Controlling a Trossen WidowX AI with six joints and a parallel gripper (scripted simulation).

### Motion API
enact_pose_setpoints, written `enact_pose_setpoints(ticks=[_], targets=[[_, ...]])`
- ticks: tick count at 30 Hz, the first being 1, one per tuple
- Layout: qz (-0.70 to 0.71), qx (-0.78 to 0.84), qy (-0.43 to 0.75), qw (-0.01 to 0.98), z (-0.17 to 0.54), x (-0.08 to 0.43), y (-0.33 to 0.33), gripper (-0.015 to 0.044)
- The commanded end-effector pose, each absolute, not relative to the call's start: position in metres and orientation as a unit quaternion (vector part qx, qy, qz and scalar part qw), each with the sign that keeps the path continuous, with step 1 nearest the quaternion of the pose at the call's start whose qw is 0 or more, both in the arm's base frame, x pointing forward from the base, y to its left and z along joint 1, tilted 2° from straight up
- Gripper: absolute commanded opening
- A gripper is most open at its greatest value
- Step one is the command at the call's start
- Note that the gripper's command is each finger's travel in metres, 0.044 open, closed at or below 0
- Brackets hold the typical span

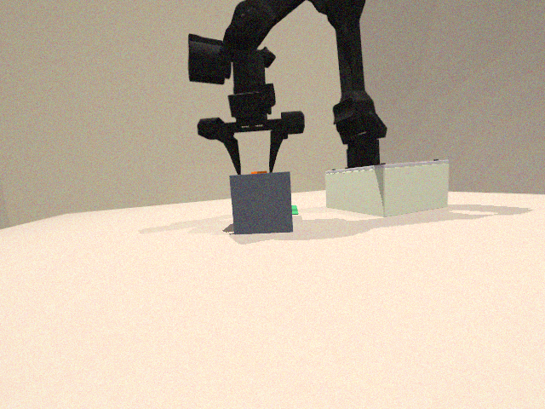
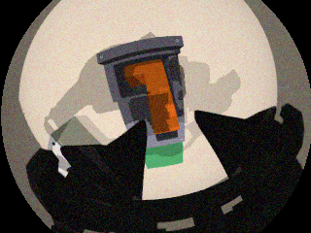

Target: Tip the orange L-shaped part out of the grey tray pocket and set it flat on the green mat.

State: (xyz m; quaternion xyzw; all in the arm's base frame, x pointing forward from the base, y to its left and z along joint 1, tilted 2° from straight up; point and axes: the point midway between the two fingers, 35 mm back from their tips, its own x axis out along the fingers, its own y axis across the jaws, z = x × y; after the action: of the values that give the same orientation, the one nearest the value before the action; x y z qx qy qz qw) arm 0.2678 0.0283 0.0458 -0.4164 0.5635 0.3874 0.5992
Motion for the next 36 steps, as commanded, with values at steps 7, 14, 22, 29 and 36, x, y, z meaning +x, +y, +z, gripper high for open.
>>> enact_pose_setpoints(ticks=[7,14,22,29,36], targets=[[0.391,-0.416,0.567,0.594,0.026,0.264,0.028,0.0280],[0.391,-0.416,0.567,0.594,0.019,0.264,0.028,0.0280],[0.388,-0.416,0.565,0.598,0.023,0.267,0.028,0.0162],[0.388,-0.416,0.565,0.598,0.023,0.267,0.028,0.0115],[0.388,-0.416,0.565,0.598,0.023,0.267,0.028,0.0000]])
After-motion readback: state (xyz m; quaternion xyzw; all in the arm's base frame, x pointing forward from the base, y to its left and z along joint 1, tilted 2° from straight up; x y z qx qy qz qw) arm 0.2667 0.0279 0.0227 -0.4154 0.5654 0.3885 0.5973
